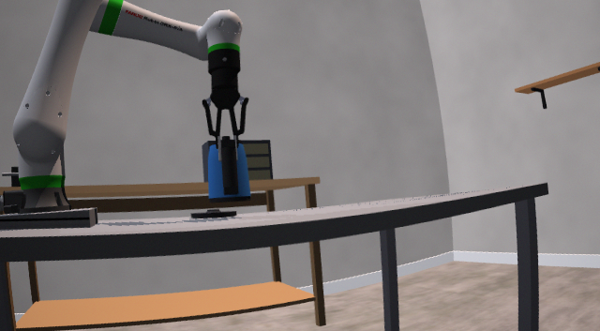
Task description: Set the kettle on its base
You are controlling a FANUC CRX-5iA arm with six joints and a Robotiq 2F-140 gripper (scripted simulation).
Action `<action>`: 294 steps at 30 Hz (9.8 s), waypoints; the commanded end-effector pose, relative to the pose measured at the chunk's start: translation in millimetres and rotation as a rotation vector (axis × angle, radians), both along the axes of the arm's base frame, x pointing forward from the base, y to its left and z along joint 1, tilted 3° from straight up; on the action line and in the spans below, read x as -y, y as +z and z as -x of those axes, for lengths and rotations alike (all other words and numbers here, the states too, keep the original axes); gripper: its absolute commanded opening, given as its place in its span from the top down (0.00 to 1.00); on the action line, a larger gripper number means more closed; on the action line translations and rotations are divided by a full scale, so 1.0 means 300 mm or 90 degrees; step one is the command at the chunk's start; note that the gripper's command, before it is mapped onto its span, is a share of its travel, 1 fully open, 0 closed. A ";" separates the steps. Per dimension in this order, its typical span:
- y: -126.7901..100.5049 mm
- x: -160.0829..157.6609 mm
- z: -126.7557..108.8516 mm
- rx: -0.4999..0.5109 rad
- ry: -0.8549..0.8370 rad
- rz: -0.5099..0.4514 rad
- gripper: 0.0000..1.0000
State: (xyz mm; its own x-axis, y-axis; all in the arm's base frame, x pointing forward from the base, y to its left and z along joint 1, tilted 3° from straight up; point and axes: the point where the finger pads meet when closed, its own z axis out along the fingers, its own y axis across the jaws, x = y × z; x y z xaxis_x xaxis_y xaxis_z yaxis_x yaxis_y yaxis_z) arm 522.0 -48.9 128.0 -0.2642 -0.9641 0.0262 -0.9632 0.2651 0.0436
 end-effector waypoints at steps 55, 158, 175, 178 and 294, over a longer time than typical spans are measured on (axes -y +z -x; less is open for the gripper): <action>-0.005 -0.512 0.021 0.000 0.000 0.000 1.00; -0.075 -0.559 0.027 0.000 0.000 0.000 1.00; -0.075 -0.559 0.027 0.000 0.000 0.000 1.00; -0.075 -0.559 0.027 0.000 0.000 0.000 1.00; -0.105 -0.559 0.028 0.000 0.000 0.000 0.53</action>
State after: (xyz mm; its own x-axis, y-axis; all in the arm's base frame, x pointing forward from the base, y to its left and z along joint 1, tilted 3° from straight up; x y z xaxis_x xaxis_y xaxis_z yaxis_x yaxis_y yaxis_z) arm 513.4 118.6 96.3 -0.2646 -0.9640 0.0266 -0.9631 0.2655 0.0433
